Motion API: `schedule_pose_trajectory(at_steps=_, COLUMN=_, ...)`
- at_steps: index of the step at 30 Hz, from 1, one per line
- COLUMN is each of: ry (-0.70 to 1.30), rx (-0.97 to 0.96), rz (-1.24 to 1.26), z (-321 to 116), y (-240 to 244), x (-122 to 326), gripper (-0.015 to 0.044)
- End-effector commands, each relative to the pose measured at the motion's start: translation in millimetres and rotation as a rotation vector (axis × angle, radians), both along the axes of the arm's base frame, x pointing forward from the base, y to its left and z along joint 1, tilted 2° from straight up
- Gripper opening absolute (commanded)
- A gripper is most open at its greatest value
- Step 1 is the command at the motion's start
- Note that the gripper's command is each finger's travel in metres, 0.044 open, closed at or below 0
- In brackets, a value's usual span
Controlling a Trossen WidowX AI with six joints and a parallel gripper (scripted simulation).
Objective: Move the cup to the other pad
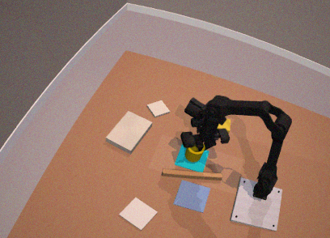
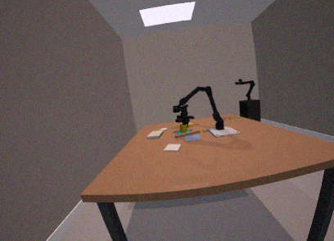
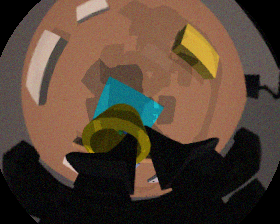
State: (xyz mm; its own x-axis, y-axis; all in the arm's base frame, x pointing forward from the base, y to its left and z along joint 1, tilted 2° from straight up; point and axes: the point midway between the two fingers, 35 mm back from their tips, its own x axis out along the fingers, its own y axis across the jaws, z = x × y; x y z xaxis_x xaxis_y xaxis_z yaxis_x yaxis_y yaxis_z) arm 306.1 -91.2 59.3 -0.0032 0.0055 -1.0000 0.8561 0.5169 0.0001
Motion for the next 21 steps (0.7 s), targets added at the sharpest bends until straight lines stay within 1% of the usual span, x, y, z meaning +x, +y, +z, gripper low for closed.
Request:
schedule_pose_trajectory(at_steps=1, ry=0.000, rx=0.000, rz=0.000, z=0.2, y=0.0, x=0.1, gripper=0.0052)
schedule_pose_trajectory(at_steps=4, ry=0.000, rx=0.000, rz=0.000, z=0.2, y=0.0, x=0.1, gripper=0.0131)
schedule_pose_trajectory(at_steps=5, ry=0.000, rx=0.000, rz=0.000, z=0.2, y=0.0, x=0.1, gripper=0.0147)
schedule_pose_trajectory(at_steps=21, ry=0.001, rx=0.000, rz=0.001, z=10.5, y=-0.2, x=0.9, gripper=0.0147)
